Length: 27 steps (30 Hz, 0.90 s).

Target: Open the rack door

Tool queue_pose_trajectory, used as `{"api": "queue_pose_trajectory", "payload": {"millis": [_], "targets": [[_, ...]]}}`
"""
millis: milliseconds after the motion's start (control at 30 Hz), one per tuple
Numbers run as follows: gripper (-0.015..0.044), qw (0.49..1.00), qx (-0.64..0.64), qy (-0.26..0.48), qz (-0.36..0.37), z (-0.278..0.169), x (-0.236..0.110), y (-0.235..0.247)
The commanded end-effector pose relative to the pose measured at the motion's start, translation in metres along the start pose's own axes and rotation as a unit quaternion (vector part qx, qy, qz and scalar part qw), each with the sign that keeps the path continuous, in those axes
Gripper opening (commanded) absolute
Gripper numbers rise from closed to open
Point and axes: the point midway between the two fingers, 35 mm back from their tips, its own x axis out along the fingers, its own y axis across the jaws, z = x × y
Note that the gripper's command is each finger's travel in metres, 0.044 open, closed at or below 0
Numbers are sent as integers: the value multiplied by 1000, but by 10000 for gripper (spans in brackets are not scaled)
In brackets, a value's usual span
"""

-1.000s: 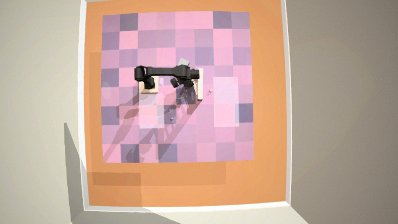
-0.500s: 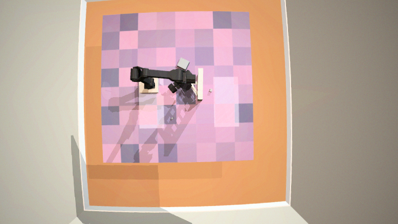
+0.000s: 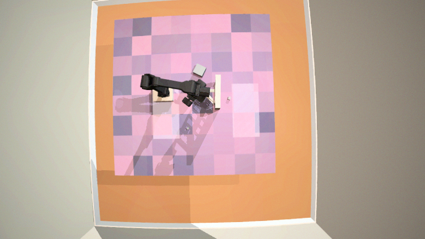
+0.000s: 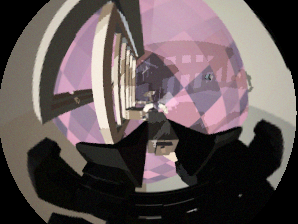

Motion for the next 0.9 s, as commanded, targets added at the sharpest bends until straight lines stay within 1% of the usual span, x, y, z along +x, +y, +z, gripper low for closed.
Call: {"api": "queue_pose_trajectory", "payload": {"millis": [0, 867], "targets": [[21, 999, -40, -3, 3, 2, 0, -6], [21, 978, -209, -4, 0, 21, 0, -52]]}}
